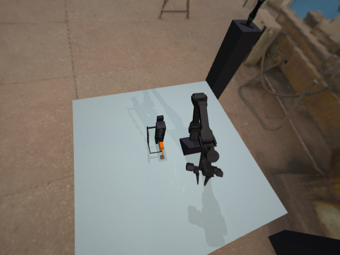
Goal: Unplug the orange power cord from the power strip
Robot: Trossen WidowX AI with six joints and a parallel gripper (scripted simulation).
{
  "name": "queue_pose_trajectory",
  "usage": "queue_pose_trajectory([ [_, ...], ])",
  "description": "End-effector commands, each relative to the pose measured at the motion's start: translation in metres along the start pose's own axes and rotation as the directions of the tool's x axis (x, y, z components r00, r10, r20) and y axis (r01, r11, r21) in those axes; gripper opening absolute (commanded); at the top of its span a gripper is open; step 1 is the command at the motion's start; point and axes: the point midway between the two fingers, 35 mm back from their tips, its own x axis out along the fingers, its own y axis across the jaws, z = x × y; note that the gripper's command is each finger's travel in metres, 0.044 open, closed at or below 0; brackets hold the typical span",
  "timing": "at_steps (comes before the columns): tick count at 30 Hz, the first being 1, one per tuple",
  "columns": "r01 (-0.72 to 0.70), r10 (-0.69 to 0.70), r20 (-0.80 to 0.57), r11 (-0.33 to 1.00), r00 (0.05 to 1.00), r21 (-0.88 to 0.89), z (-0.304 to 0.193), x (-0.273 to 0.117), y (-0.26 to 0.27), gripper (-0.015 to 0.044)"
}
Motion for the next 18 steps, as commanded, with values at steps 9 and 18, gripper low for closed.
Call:
queue_pose_trajectory([
  [9, 0.095, -0.199, -0.521, 0.971, 0.83, -0.218, -0.096, -0.021, -0.171, 0.016],
  [18, -0.239, -0.149, -0.817, 0.914, 0.557, -0.329, -0.176, -0.077, -0.25, 0.016],
])
